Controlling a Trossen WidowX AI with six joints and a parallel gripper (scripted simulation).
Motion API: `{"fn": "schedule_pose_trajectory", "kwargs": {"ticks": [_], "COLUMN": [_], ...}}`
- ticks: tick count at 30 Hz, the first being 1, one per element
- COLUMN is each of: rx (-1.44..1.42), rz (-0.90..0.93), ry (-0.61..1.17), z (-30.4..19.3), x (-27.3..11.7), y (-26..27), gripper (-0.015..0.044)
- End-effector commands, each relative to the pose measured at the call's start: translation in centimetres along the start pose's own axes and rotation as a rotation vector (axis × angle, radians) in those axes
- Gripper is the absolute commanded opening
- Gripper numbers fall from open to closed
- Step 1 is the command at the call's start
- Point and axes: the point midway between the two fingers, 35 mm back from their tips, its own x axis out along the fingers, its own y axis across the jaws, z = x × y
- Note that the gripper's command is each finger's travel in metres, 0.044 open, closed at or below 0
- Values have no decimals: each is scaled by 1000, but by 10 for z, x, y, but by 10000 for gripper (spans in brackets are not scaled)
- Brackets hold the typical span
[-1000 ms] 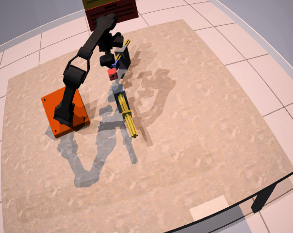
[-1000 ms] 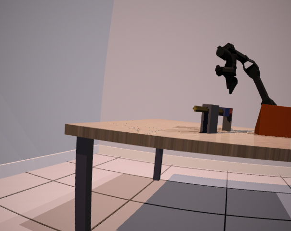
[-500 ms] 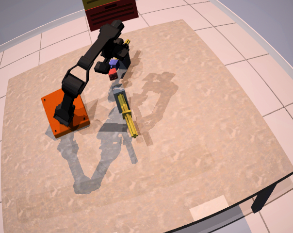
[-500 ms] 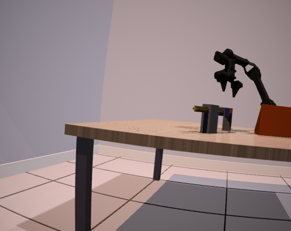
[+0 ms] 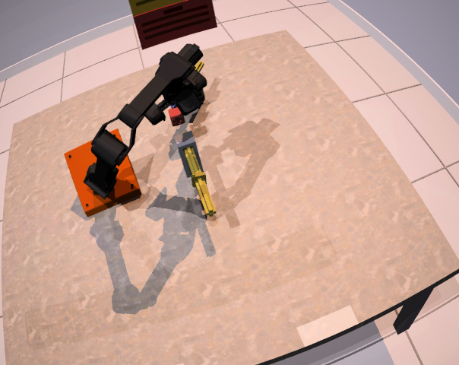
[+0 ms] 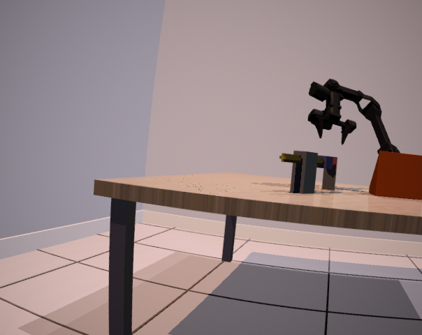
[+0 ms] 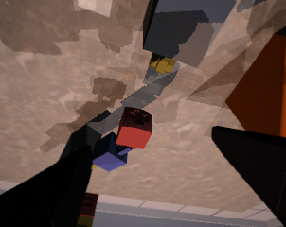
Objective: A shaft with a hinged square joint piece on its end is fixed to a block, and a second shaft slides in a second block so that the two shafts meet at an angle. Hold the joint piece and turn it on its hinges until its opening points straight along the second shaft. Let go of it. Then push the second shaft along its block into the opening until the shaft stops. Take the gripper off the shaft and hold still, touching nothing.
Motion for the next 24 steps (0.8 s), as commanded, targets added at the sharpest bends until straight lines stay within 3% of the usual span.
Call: {"fn": "schedule_pose_trajectory", "kwargs": {"ticks": [1,9,21,24], "rx": [154,398,398,330], "rz": [25,43,44,59], "ry": [37,90,90,68], "z": [7,18,20,46], "x": [-1,1,1,-10], "y": [-4,-10,-10,-11], "gripper": [440,440,440,440]}}
